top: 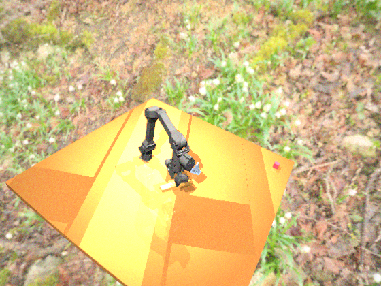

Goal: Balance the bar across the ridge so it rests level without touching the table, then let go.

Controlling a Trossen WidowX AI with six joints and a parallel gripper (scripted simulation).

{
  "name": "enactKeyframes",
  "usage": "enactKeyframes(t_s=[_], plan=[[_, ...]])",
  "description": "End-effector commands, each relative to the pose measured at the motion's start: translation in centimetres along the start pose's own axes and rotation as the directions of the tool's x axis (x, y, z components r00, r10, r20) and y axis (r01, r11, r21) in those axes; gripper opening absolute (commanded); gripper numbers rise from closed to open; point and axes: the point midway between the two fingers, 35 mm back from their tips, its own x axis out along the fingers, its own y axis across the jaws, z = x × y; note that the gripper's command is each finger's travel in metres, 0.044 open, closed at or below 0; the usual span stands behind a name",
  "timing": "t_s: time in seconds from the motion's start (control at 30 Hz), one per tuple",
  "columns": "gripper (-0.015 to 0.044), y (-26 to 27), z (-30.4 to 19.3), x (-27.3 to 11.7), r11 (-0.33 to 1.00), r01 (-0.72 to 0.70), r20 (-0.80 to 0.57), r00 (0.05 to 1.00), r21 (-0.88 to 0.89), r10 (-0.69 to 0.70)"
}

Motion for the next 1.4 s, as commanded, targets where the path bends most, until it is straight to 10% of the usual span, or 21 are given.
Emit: enactKeyframes(t_s=[0.0,1.37], plan=[[0.0315,3.4,0.3,0.1,0.990,-0.120,0.035,0.992,-0.071,0.123],[0.0315,5.2,0.6,7.1,0.986,-0.144,0.041,0.988,-0.085,0.148]])
